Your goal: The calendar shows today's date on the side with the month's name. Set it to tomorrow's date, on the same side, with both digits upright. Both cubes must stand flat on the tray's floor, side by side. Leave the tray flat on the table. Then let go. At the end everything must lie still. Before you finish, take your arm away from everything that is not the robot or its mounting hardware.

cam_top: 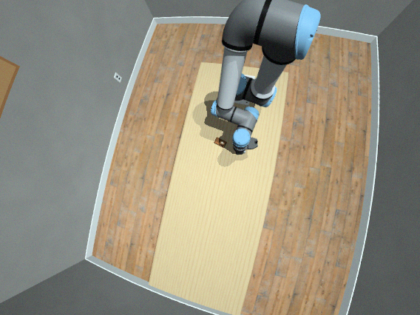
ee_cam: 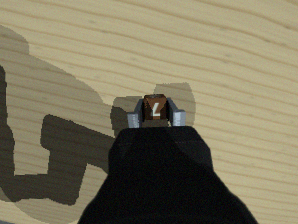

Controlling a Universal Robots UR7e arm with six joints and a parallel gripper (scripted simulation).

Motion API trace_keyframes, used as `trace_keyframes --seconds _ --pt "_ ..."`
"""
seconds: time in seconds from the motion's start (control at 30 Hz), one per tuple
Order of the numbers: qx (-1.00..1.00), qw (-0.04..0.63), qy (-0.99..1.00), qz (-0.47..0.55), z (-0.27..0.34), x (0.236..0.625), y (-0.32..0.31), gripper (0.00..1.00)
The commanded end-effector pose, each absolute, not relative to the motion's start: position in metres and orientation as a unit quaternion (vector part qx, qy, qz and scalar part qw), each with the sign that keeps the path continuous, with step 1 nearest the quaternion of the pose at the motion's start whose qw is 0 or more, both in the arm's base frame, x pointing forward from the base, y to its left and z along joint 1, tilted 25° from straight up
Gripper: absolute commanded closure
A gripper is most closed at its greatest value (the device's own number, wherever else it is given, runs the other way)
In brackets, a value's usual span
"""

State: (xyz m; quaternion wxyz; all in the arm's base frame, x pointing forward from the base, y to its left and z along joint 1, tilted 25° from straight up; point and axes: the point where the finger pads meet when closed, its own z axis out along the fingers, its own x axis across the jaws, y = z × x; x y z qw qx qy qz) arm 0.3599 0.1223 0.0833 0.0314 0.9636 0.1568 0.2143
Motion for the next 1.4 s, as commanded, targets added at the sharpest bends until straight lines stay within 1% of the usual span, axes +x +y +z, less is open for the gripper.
trace_keyframes --seconds 0.0,1.0,1.37 --pt "0.963 0.031 0.157 0.215 0.084 0.36 0.122 0.43" --pt "0.963 0.031 0.157 0.215 0.084 0.36 0.122 0.43" --pt "0.963 0.031 0.157 0.215 0.098 0.353 0.122 0.43"
